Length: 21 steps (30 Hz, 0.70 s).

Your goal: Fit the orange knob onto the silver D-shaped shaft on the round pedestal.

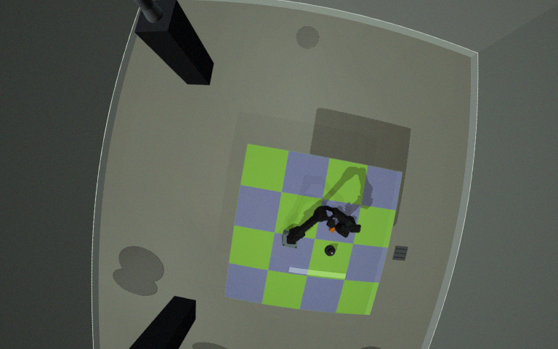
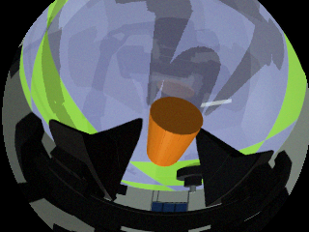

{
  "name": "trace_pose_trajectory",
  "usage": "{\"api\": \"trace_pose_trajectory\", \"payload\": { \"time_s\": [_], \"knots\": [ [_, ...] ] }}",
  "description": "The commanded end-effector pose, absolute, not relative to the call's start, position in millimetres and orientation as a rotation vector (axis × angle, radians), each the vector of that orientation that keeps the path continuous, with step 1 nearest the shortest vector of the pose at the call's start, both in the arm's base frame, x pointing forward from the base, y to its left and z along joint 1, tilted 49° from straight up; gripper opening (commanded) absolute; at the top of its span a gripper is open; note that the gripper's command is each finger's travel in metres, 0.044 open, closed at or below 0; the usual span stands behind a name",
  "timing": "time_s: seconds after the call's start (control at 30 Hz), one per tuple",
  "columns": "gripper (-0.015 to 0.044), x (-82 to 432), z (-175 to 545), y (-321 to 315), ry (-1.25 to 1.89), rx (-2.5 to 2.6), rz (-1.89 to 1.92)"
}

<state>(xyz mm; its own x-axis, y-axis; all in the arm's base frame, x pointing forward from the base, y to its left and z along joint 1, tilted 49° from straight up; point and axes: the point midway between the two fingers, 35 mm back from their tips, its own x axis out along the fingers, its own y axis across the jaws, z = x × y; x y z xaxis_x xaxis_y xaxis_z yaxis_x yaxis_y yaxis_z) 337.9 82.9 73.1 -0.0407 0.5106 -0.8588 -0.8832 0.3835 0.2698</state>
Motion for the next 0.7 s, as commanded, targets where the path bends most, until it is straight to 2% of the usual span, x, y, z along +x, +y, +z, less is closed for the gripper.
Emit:
{"api": "trace_pose_trajectory", "payload": {
  "time_s": [0.0, 0.17, 0.47, 0.67],
  "knots": [
    [0.0240, 337.8, 72.6, 83.6, 1.123, -0.416, 1.179],
    [0.0240, 337.8, 72.6, 83.6, 1.123, -0.416, 1.179],
    [0.0180, 337.8, 72.6, 83.6, 1.123, -0.416, 1.179],
    [0.0179, 337.1, 72.7, 81.6, 1.097, -0.401, 1.182]
  ]
}}
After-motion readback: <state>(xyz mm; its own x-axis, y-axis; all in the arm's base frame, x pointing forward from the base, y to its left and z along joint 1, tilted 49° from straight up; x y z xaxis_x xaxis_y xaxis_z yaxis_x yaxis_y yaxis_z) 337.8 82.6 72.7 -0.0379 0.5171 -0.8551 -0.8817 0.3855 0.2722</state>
